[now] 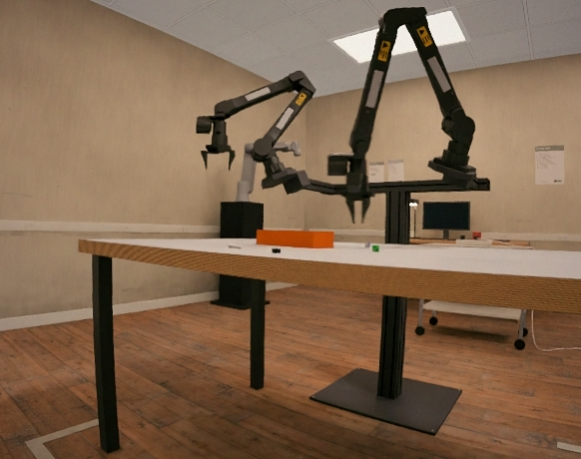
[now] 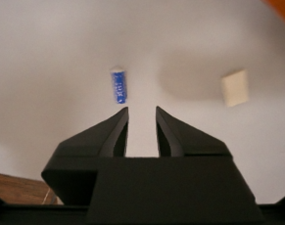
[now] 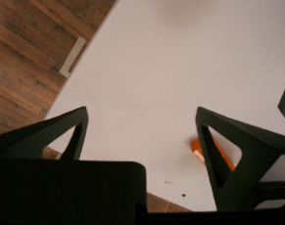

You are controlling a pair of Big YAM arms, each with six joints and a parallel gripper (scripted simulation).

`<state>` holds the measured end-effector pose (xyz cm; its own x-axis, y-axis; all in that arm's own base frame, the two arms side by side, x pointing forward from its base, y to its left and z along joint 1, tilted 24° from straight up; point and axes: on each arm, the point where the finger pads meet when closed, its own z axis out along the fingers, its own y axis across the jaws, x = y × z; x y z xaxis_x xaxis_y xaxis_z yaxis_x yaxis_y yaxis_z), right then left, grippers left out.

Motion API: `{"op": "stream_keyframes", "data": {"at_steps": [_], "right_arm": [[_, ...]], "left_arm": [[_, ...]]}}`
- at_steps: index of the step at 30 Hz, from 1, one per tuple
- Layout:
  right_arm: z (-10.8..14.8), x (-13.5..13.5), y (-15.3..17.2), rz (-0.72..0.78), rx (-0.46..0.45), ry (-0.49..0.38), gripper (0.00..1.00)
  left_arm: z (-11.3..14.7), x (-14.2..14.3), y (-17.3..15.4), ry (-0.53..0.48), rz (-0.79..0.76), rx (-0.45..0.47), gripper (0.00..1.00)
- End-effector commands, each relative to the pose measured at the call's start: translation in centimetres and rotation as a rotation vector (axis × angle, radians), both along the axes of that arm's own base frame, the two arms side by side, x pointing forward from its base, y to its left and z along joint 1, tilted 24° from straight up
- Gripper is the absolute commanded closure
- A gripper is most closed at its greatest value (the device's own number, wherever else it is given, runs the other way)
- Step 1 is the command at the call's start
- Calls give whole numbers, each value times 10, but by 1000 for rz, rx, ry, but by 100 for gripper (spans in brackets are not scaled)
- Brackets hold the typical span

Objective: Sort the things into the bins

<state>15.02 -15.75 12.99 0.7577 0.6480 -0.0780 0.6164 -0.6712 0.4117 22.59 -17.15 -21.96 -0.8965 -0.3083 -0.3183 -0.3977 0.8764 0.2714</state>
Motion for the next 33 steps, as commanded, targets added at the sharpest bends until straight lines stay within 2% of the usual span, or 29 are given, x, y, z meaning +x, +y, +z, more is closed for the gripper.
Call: {"op": "stream_keyframes", "data": {"at_steps": [1,4,6,9,15,33], "right_arm": [[2,-4,1,-11,6,3,0],[2,-4,1,-11,6,3,0],[2,-4,1,-11,6,3,0],[2,-4,1,-11,6,3,0],[2,-4,1,-11,6,3,0],[2,-4,1,-11,6,3,0]], "left_arm": [[10,7,-1,-29,-1,-32,72],[15,-8,19,-29,-3,-32,72],[16,-9,21,-29,-2,-31,72],[16,-5,7,-35,-24,-41,72],[15,-4,5,-32,-20,-36,72],[11,-12,17,-18,-6,-21,72]]}}
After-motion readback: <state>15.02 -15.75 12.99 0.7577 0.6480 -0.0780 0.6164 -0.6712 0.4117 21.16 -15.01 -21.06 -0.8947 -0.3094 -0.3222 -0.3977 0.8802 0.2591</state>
